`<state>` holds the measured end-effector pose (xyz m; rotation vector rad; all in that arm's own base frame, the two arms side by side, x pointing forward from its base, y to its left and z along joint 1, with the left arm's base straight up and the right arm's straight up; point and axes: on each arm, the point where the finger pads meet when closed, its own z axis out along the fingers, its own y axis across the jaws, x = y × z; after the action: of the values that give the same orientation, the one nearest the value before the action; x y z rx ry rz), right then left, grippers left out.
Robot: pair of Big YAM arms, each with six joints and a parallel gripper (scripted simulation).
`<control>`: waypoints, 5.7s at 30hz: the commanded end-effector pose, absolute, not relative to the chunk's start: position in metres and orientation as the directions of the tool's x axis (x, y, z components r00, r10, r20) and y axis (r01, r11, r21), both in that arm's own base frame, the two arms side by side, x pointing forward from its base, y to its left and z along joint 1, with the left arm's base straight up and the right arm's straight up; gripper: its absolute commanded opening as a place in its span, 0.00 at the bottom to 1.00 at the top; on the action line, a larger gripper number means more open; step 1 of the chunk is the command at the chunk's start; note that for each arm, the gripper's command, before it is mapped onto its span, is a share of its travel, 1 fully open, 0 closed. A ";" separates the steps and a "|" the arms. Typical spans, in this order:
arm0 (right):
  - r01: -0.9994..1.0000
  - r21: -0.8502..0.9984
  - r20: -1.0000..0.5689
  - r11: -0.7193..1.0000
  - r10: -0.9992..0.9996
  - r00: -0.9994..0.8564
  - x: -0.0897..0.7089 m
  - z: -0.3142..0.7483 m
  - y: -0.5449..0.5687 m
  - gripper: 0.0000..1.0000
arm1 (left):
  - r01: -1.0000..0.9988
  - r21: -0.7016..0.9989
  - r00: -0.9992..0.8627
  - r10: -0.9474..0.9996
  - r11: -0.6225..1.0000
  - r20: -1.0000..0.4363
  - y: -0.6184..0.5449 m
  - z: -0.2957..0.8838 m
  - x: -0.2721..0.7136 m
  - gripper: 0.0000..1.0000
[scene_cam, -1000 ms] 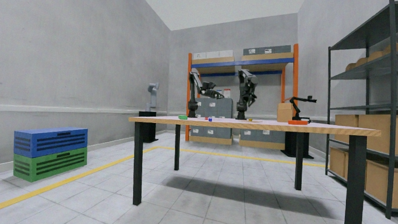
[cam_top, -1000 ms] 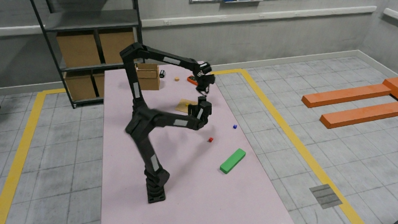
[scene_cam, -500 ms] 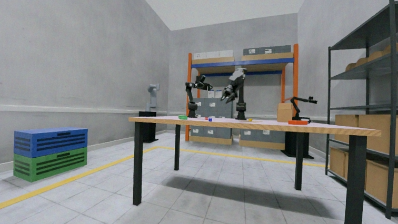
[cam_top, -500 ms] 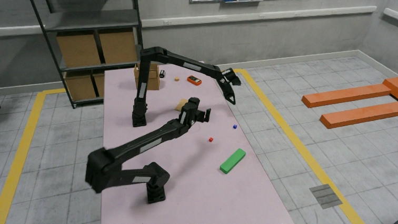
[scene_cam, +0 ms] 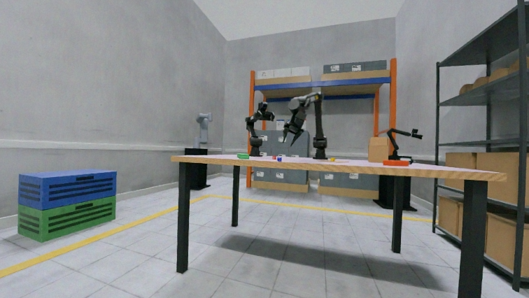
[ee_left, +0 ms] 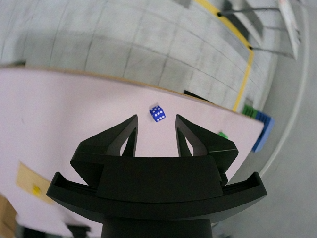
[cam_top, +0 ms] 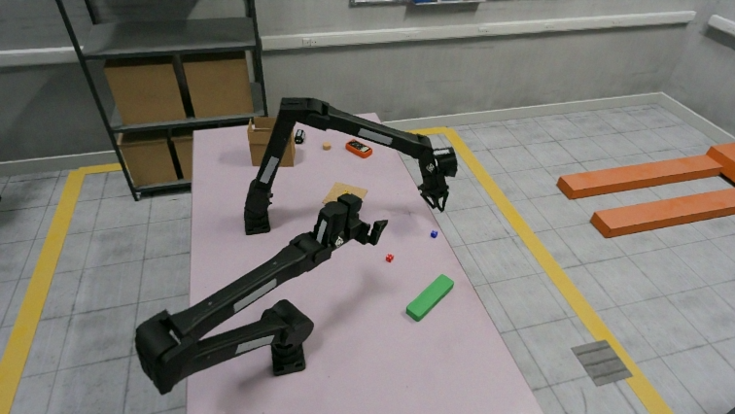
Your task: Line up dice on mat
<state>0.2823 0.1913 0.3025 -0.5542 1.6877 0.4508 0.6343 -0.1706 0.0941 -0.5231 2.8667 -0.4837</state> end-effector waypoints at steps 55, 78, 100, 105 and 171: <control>-0.525 0.000 -0.989 0.851 -0.077 -0.125 0.278 0.320 0.172 1.00 | -0.664 -0.014 -0.747 -0.664 0.747 -0.010 -0.212 0.023 0.620 0.14; -0.677 -0.011 -0.988 0.736 -0.113 -0.107 0.290 0.316 0.226 1.00 | -0.625 -0.029 -0.780 -0.625 0.780 -0.026 -0.109 0.104 0.551 0.14; -0.938 0.073 -0.992 0.340 -0.073 -0.104 0.240 0.320 0.327 1.00 | -0.650 -0.007 -0.760 -0.650 0.760 -0.013 0.105 0.090 0.387 0.14; -0.943 0.090 -0.990 0.320 -0.074 -0.120 0.238 0.316 0.341 1.00 | -0.666 -0.003 -0.746 -0.666 0.746 0.006 0.107 0.073 0.386 0.14; -0.872 0.235 -0.957 0.430 -0.056 -0.285 0.250 0.251 0.422 1.00 | -0.660 -0.046 -0.745 -0.661 0.750 -0.088 0.106 0.091 0.413 0.44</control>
<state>0.2420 0.3995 0.2081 -0.8578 1.7505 0.9524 0.3869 0.1081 0.0569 -1.1211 2.9013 -0.0081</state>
